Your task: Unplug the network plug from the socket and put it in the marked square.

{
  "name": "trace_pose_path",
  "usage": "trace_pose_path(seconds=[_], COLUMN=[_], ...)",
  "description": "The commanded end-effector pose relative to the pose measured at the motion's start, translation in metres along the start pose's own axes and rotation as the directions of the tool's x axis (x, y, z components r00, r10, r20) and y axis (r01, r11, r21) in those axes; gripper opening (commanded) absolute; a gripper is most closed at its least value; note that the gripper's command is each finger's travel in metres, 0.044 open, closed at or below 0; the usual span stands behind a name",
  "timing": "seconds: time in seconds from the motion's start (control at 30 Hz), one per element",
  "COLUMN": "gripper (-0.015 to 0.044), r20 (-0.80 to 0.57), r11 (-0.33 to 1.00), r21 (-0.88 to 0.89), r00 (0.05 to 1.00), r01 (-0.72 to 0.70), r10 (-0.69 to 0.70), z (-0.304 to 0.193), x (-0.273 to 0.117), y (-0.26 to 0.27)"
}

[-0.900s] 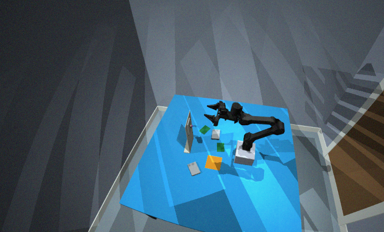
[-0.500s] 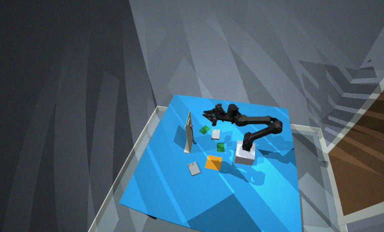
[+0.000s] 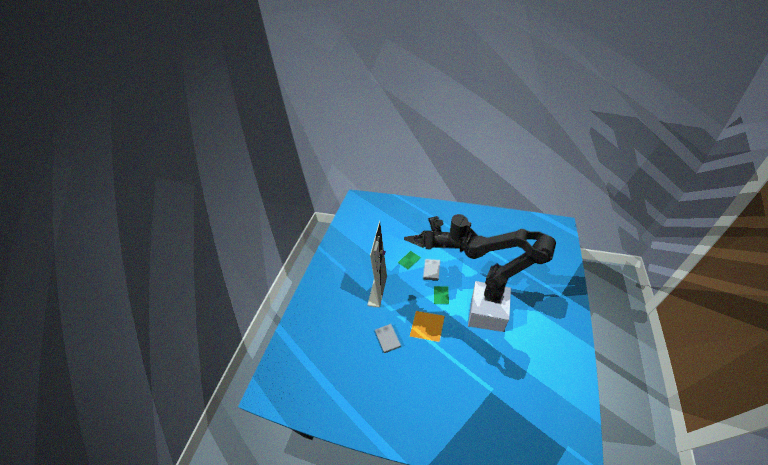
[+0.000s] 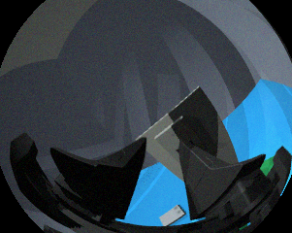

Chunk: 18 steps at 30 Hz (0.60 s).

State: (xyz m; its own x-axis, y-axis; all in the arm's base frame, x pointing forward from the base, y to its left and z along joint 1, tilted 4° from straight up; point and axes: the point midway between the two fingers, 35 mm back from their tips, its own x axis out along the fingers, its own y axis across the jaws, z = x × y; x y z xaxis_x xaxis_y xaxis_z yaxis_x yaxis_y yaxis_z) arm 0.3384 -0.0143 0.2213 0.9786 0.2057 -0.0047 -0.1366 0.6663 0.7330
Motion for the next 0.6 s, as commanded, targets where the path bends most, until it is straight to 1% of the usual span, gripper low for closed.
trace_pose_path(seconds=[0.0, 0.27, 0.57], gripper=[0.0156, 0.0156, 0.0156], r20=[-0.028, -0.09, -0.154], r11=[0.993, 0.915, 0.736], r21=[0.12, 0.403, 0.676], r00=[1.0, 0.995, 0.985], r01=[-0.005, 0.0, 0.047], r10=[0.008, 0.04, 0.078], z=[-0.01, -0.031, -0.055], x=[-0.004, -0.015, -0.035], y=[-0.013, -0.037, -0.057])
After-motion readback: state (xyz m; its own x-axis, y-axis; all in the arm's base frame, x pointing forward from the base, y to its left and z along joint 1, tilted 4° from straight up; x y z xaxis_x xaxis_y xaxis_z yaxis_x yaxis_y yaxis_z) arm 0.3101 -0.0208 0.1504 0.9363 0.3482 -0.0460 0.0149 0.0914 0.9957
